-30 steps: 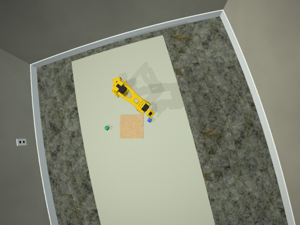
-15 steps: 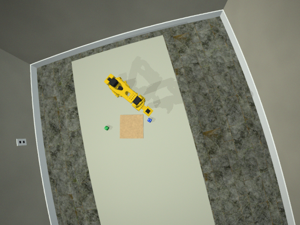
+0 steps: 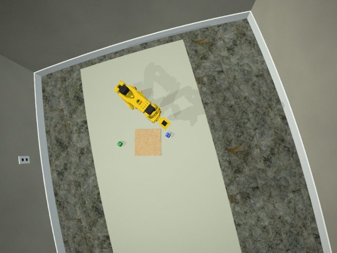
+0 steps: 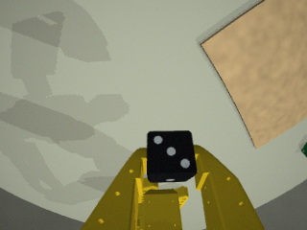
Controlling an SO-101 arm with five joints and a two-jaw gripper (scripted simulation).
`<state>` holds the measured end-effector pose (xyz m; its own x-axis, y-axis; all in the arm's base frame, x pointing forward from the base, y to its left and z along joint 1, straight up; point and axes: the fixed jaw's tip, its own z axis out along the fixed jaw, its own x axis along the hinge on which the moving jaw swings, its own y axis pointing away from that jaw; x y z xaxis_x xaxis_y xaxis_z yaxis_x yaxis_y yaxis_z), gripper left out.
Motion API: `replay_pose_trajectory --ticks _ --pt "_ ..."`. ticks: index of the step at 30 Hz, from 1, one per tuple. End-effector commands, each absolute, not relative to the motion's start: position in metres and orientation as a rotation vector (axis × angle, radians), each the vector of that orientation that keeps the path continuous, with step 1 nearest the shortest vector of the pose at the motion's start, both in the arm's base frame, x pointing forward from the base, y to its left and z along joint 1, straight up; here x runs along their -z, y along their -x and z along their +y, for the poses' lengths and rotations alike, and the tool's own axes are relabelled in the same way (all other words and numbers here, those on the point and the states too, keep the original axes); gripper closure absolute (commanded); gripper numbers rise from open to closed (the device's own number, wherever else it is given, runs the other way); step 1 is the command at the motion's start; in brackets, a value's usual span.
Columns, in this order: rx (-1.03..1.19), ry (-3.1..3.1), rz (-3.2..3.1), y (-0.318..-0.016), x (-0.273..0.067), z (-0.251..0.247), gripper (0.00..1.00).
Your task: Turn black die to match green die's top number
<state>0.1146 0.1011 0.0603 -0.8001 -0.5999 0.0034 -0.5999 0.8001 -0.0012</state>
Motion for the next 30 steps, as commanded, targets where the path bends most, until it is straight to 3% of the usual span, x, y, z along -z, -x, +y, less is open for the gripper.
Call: replay_pose_trajectory --ticks 1,17,30 --pt "0.029 -1.010 -3.027 -0.119 -0.067 0.105 1.00" --pt "0.037 -1.003 -3.043 -0.120 -0.067 0.105 1.00" --pt "0.124 -0.895 -3.289 -0.143 -0.069 0.092 1.00"
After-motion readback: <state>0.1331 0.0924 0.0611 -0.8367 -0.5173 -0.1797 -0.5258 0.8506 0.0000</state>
